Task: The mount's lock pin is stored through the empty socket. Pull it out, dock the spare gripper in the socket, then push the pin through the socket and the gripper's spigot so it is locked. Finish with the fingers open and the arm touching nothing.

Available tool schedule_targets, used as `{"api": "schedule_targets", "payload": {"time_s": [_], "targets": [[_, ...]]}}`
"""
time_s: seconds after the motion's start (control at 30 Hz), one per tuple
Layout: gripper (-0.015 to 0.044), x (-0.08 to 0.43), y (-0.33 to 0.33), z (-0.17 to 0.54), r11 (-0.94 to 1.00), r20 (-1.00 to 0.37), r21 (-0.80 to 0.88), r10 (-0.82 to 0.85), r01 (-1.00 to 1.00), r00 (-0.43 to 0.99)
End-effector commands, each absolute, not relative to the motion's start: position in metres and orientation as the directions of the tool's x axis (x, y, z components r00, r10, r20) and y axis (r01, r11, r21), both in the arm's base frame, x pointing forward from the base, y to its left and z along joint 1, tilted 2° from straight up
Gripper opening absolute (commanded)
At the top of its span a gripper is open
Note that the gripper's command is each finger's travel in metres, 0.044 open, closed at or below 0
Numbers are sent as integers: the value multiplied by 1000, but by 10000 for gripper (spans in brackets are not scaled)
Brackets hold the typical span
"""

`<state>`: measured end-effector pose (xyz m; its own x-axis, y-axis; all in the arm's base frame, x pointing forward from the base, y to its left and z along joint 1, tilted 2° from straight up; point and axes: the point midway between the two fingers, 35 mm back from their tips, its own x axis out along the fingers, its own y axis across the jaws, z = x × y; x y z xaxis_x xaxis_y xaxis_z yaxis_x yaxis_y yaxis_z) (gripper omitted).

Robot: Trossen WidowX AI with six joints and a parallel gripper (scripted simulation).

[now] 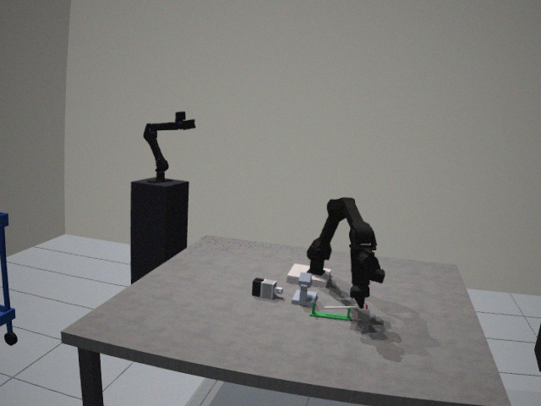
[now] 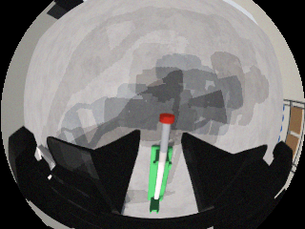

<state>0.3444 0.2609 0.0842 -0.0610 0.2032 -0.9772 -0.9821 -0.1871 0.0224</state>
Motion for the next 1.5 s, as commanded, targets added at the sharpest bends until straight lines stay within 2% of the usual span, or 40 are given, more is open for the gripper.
{"api": "schedule_targets", "payload": {"time_s": [0.0, 0.5, 0.67, 0.87, 1.17, 1.47], "targets": [[200, 344, 260, 95, -187, -977, 22, 203, -982, -61], [200, 341, 258, 130, -185, -978, 30, 199, -982, -68], [331, 342, 258, 122, -185, -978, 31, 198, -982, -68], [180, 355, 201, 168, -196, -983, -41, 186, -980, 4], [180, 356, 193, 173, -198, -983, -51, 183, -979, 15], [180, 359, 196, 107, -198, -983, -51, 183, -979, 15]]}}
